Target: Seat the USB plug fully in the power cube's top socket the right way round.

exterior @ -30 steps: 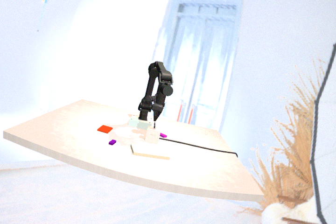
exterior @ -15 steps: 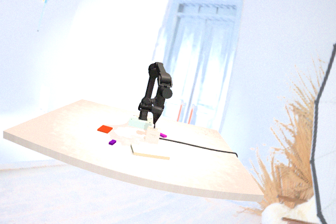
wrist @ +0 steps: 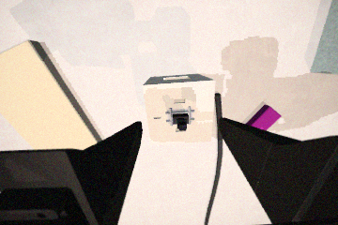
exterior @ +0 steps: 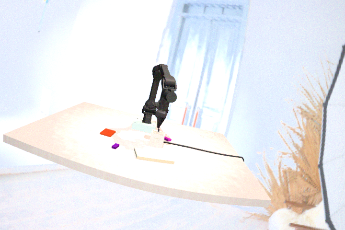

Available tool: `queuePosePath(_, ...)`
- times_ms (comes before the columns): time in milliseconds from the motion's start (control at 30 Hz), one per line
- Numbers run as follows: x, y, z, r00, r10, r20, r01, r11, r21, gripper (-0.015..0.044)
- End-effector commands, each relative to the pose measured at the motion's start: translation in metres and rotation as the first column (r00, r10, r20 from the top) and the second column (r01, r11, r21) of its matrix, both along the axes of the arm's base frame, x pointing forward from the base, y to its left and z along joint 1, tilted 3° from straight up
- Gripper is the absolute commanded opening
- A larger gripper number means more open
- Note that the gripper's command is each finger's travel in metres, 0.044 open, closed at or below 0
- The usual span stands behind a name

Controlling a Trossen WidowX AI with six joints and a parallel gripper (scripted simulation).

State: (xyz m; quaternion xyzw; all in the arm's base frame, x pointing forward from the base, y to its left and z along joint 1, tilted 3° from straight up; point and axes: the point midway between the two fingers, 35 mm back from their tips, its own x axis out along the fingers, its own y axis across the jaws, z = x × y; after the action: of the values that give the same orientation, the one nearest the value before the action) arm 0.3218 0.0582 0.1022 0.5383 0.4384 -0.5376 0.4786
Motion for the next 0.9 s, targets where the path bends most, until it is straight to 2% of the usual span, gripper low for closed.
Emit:
queuePosePath(0,0.0003,0.0,0.0002,1.0,0.0,0.001,0.0,1.0,0.0,0.0256)
queuePosePath(300,0.0003,0.0,0.0002,1.0,0.0,0.001,0.0,1.0,0.0,0.002)
queuePosePath(400,0.0003,0.0,0.0002,1.0,0.0,0.001,0.0,1.0,0.0,0.0)
queuePosePath(867,0.0003,0.0,0.0002,1.0,0.0,0.001,0.0,1.0,0.0,0.0)
